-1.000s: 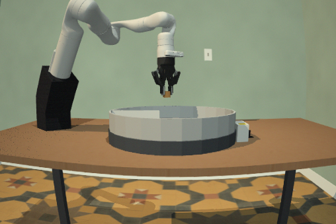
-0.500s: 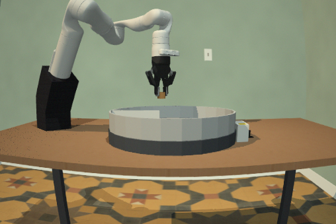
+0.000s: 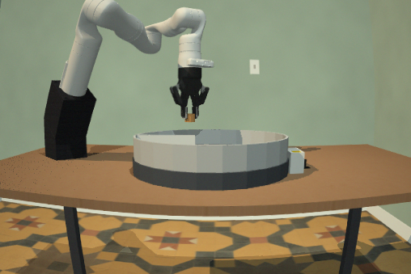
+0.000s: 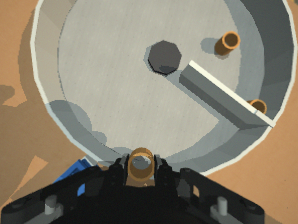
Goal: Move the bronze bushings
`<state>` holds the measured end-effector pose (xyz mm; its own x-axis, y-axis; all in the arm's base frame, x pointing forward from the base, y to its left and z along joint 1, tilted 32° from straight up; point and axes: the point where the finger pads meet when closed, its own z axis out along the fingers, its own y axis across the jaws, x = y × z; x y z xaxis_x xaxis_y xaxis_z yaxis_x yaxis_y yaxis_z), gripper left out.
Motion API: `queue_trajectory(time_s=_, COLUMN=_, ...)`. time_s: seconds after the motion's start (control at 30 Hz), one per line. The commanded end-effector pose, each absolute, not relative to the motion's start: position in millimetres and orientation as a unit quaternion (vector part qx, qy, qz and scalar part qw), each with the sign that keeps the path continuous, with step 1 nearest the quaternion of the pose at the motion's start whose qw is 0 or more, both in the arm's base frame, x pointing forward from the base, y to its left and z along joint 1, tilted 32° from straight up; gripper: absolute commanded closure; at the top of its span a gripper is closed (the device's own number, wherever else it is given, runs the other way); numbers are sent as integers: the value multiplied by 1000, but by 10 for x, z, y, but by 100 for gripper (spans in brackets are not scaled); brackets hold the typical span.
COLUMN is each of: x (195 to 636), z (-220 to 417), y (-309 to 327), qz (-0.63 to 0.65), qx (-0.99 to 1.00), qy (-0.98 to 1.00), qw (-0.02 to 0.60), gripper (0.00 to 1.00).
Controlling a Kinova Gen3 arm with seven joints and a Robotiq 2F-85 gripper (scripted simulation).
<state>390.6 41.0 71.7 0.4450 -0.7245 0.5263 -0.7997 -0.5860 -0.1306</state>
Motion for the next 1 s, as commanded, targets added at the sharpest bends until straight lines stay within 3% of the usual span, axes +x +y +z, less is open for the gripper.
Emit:
queue_trajectory(time_s=0.0, x=3890, z=761, y=316, qz=275, qx=845, qy=-454, qw=67, gripper=100)
queue_trajectory(time_s=0.97, x=3643, z=930, y=-377, qz=277, qx=845, qy=-453, qw=64, gripper=100)
